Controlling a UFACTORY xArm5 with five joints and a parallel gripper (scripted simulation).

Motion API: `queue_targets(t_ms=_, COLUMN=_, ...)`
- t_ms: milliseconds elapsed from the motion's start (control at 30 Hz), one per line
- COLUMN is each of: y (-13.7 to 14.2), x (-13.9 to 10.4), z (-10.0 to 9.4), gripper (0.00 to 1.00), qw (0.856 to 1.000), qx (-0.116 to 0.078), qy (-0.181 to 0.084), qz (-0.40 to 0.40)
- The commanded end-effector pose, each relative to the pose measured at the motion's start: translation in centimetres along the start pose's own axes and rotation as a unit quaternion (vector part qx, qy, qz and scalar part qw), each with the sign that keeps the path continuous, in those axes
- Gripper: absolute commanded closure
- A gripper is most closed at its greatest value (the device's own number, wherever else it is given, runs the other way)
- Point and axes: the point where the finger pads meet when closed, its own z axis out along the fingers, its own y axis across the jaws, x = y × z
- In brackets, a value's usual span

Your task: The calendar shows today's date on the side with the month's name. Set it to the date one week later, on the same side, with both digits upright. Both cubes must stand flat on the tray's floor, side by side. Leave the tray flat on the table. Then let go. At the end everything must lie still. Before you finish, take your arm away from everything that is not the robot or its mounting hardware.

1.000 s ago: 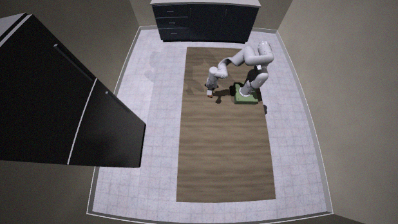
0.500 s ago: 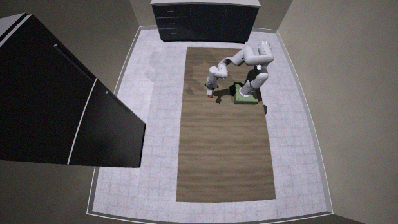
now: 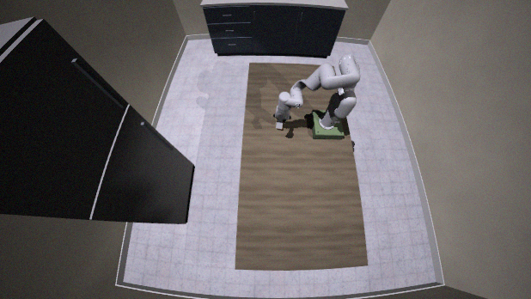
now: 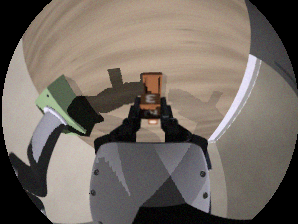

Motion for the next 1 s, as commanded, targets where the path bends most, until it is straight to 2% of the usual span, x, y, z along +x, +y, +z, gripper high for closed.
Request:
queue_targets(t_ms=0, y=0.2, x=0.0, z=1.6, gripper=0.73, qw=1.0, qx=-0.002, qy=0.0, qz=0.0)
queue_targets(t_ms=167, y=0.2, x=0.0, z=2.7, gripper=0.73, qw=1.0, qx=-0.002, qy=0.0, qz=0.0)
queue_targets(t_ms=367, y=0.2, x=0.0, z=3.1, gripper=0.73, qw=1.0, qx=-0.002, qy=0.0, qz=0.0)
queue_targets(t_ms=967, y=0.2, x=0.0, z=3.2, gripper=0.73, qw=1.0, qx=-0.002, qy=0.0, qz=0.0)
